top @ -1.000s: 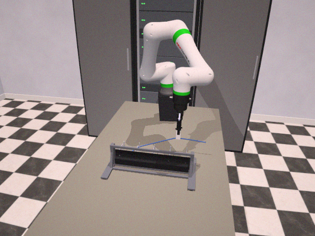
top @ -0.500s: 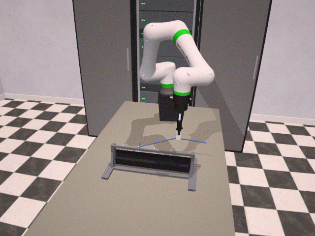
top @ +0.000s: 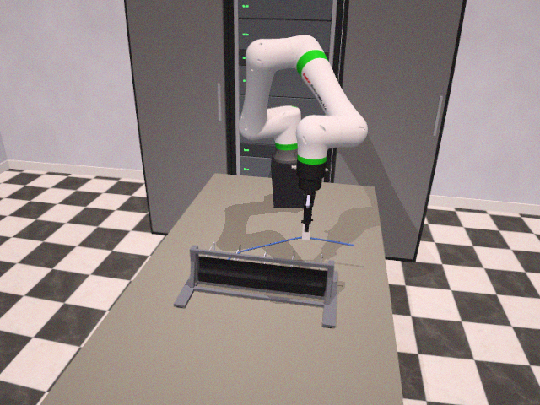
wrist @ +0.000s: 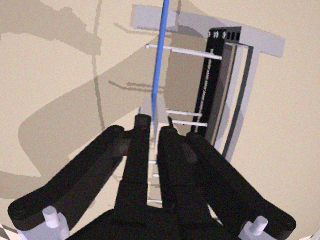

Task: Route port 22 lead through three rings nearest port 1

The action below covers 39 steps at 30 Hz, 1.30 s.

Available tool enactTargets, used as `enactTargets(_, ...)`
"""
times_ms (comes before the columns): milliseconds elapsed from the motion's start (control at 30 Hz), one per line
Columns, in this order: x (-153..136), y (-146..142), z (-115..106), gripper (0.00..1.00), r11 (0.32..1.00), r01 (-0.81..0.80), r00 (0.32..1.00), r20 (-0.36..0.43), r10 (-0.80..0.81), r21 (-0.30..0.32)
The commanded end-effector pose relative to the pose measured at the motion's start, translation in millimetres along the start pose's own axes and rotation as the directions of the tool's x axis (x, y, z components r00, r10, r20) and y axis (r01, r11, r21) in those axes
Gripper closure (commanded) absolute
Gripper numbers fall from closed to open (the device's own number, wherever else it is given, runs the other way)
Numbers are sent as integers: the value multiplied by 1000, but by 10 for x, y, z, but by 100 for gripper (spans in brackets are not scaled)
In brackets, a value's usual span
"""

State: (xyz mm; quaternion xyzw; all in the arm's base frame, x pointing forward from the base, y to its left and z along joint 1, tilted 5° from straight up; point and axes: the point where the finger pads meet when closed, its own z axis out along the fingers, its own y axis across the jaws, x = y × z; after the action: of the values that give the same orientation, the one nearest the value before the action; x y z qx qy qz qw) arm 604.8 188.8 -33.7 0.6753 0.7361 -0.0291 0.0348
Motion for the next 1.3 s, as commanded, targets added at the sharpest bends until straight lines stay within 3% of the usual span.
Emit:
enactTargets(0, 38, 19, -20, 100, 1000, 1, 1000, -6, -1, -7)
enactTargets(1267, 92, 35, -21, 100, 1000, -6, 1000, -6, 6, -6)
